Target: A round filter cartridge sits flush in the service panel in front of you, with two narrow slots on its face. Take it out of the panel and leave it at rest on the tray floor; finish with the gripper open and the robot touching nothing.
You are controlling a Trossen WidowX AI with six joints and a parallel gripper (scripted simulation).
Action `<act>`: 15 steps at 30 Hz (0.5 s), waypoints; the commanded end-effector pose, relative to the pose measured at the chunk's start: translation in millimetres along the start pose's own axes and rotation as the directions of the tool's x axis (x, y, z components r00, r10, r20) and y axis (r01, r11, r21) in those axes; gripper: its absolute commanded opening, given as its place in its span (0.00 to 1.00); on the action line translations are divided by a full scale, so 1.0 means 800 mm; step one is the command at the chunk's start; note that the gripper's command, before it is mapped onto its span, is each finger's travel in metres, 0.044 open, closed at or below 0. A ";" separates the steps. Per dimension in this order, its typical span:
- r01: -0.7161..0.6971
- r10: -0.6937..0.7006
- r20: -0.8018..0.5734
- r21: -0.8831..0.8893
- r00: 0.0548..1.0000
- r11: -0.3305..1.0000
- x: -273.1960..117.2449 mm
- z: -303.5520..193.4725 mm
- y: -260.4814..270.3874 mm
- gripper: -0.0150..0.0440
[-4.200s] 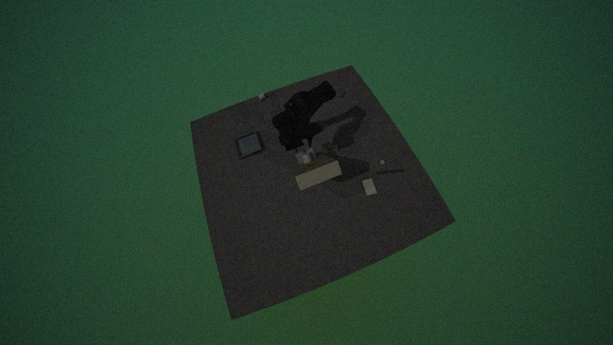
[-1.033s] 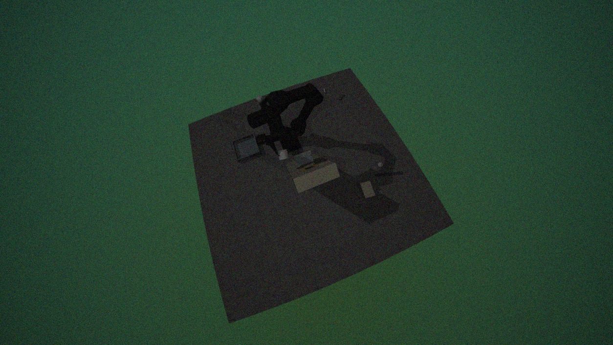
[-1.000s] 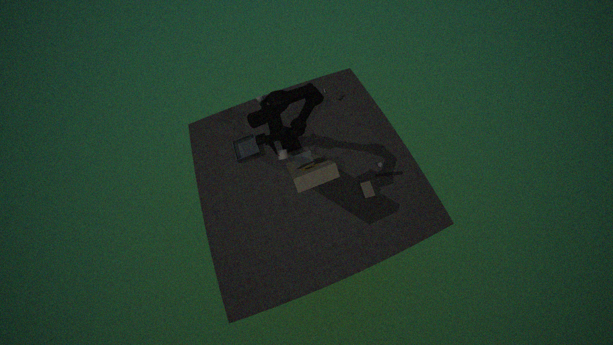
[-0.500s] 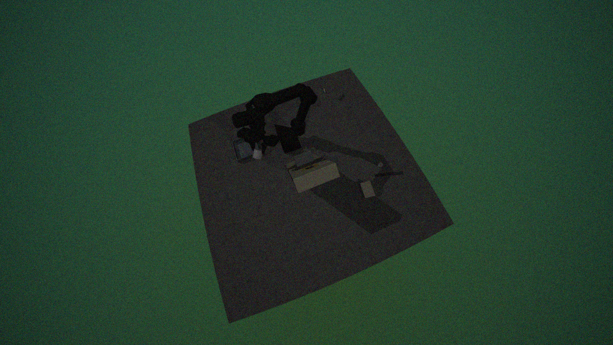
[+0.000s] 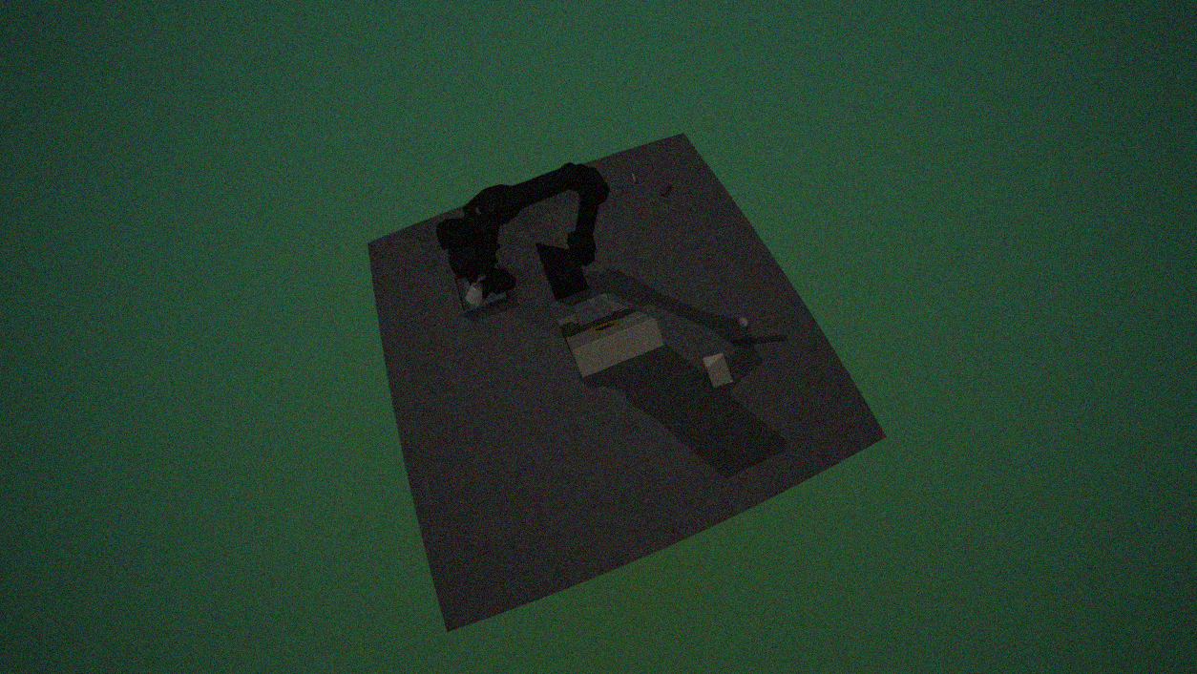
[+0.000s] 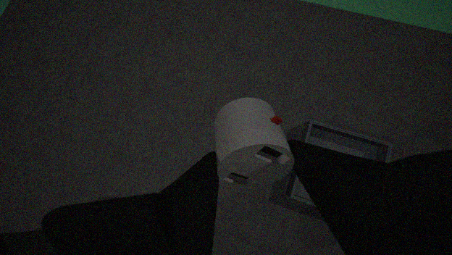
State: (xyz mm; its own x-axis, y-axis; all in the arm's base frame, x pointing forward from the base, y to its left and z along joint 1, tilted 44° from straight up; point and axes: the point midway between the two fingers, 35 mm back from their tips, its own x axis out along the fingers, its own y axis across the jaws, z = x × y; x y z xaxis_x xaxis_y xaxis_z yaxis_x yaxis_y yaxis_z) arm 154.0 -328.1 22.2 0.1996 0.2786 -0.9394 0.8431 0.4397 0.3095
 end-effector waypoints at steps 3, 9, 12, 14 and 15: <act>0.036 -0.037 0.006 0.059 0.999 0.998 0.010 -0.004 -0.024 0.25; 0.096 -0.098 0.003 0.159 0.995 0.983 0.034 -0.021 -0.069 0.25; 0.126 -0.128 -0.002 0.209 0.992 0.970 0.045 -0.032 -0.090 0.25; 0.145 -0.147 -0.006 0.241 0.989 0.960 0.052 -0.040 -0.103 0.25; 0.154 -0.157 -0.009 0.258 0.988 0.954 0.056 -0.044 -0.110 0.25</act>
State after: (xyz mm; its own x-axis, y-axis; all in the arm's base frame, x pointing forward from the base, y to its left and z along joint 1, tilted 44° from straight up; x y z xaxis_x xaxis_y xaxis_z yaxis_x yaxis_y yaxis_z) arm 91.1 -326.8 -27.8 0.0956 0.2287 -0.9688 0.9415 0.2952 0.1626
